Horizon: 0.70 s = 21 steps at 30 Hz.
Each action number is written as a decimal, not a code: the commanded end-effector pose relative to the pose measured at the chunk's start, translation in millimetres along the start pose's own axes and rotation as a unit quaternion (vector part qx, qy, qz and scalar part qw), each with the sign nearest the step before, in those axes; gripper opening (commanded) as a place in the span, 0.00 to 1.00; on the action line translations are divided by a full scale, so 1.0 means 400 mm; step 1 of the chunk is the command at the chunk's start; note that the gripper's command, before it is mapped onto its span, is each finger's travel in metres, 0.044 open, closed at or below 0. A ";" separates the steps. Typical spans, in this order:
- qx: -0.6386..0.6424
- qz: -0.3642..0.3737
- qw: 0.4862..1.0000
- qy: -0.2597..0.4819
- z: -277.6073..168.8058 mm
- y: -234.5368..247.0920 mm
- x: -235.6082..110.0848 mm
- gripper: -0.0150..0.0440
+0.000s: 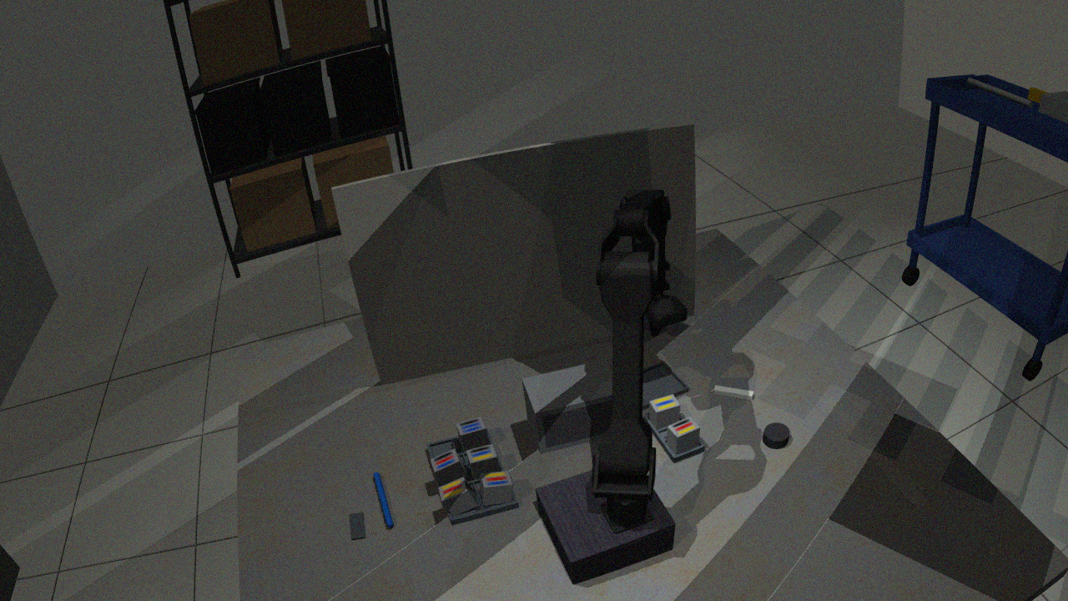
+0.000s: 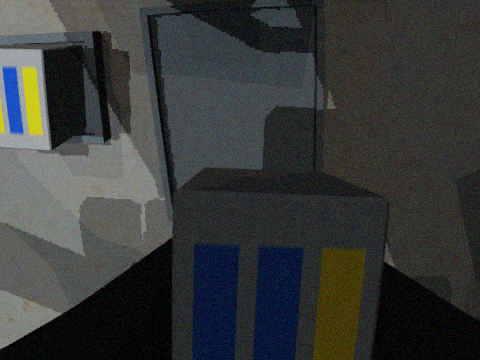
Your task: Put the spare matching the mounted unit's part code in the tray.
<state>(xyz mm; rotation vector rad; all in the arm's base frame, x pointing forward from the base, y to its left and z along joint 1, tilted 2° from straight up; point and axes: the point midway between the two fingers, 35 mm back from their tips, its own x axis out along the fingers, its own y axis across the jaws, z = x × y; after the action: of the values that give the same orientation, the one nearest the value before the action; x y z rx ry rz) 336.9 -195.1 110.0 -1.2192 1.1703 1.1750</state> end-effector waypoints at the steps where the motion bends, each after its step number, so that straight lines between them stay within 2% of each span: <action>1: -0.001 0.004 1.000 -0.003 0.002 0.003 0.018 0.25; 21: -0.001 0.004 1.000 -0.003 0.000 0.000 0.064 0.25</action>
<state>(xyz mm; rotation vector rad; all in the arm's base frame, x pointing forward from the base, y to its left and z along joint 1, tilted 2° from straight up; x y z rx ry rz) 339.1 -195.8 91.0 -1.2204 1.1695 1.1758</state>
